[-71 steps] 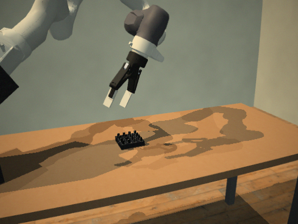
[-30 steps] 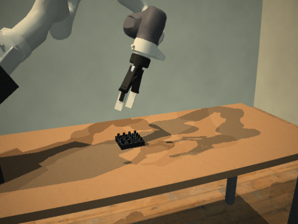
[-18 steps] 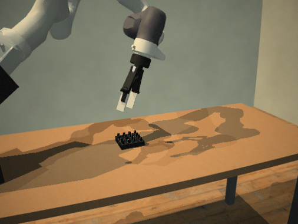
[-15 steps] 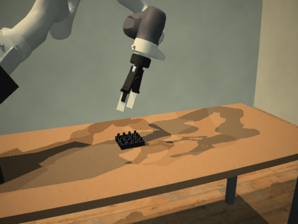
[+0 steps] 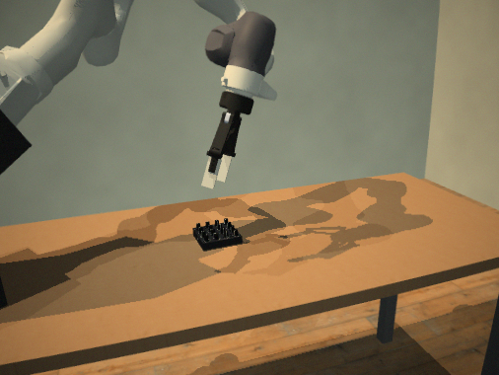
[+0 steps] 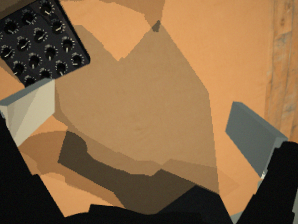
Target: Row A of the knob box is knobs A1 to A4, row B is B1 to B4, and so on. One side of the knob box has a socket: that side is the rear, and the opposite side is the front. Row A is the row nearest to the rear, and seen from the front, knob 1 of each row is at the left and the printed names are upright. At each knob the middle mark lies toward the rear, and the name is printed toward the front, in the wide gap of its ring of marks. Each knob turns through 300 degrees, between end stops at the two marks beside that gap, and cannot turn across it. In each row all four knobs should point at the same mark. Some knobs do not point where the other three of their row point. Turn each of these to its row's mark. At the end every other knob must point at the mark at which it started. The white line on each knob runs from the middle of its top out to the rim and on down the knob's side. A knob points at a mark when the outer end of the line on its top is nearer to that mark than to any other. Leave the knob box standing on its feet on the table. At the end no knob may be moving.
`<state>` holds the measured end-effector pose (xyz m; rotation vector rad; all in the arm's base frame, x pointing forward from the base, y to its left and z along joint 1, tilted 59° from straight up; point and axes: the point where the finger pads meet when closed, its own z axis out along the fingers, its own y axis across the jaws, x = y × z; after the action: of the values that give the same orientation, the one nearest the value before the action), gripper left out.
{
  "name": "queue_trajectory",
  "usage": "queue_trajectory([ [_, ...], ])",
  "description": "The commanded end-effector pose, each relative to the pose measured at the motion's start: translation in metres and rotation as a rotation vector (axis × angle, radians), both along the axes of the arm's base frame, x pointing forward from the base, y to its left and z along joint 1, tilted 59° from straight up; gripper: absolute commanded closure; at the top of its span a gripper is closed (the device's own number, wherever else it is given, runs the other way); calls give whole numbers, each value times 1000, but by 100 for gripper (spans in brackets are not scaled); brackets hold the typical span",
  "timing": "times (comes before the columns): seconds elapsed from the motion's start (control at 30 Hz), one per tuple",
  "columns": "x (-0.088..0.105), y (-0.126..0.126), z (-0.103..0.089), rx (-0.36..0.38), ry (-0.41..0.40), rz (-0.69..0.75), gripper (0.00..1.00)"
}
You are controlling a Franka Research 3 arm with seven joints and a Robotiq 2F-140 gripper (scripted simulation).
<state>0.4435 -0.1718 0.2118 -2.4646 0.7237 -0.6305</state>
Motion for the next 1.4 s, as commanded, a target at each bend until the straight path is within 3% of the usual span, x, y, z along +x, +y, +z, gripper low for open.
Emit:
queue_trajectory([
  [0.0, 1, -2, 0, -14, -11, 8, 0],
  [0.17, 1, -2, 0, -14, -11, 8, 0],
  [0.23, 12, 1, 8, -45, -62, 22, 0],
  [0.97, 12, 1, 8, -45, -62, 22, 0],
  [1.03, 22, 6, 15, -73, -111, 34, 0],
  [1.27, 22, 6, 15, -73, -111, 34, 0],
  [1.37, 47, 22, 30, -131, -234, 63, 0],
])
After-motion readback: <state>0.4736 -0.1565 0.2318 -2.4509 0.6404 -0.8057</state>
